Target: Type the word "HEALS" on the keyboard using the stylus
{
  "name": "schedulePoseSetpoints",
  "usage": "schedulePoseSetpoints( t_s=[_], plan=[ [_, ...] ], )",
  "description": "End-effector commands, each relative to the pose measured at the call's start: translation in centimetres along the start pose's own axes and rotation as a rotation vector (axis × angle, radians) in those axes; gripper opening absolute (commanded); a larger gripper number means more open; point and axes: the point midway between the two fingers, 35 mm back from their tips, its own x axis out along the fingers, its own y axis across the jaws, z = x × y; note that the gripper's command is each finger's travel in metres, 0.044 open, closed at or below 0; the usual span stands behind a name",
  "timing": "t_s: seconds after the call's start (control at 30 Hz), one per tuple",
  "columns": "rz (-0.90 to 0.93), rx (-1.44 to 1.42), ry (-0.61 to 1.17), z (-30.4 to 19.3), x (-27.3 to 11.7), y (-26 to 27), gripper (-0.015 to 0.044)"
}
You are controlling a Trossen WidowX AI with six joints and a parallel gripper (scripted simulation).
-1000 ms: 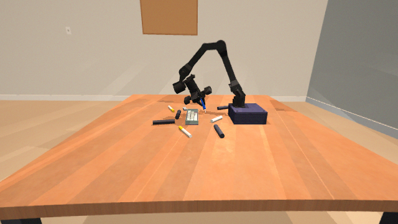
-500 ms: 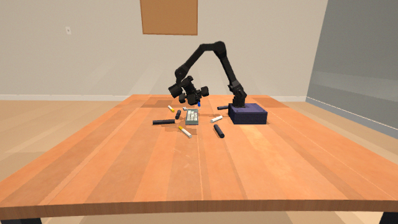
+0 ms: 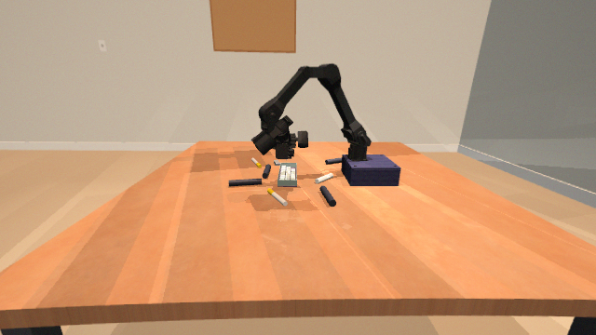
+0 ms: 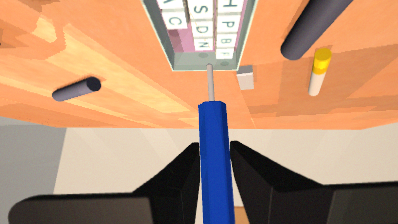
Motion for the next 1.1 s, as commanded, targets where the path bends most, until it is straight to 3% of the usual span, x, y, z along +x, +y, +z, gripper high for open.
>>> schedulePoseSetpoints(
  t_s=[0.0, 0.5, 1.07],
  plan=[
    [-0.069, 0.035, 0.043, 0.0, -1.4, -0.7, 0.0000],
    [-0.069, 0.035, 0.043, 2.8, 0.5, -0.8, 0.0000],
    [-0.069, 0.035, 0.043, 2.8, 0.5, -0.8, 0.0000]
  ],
)
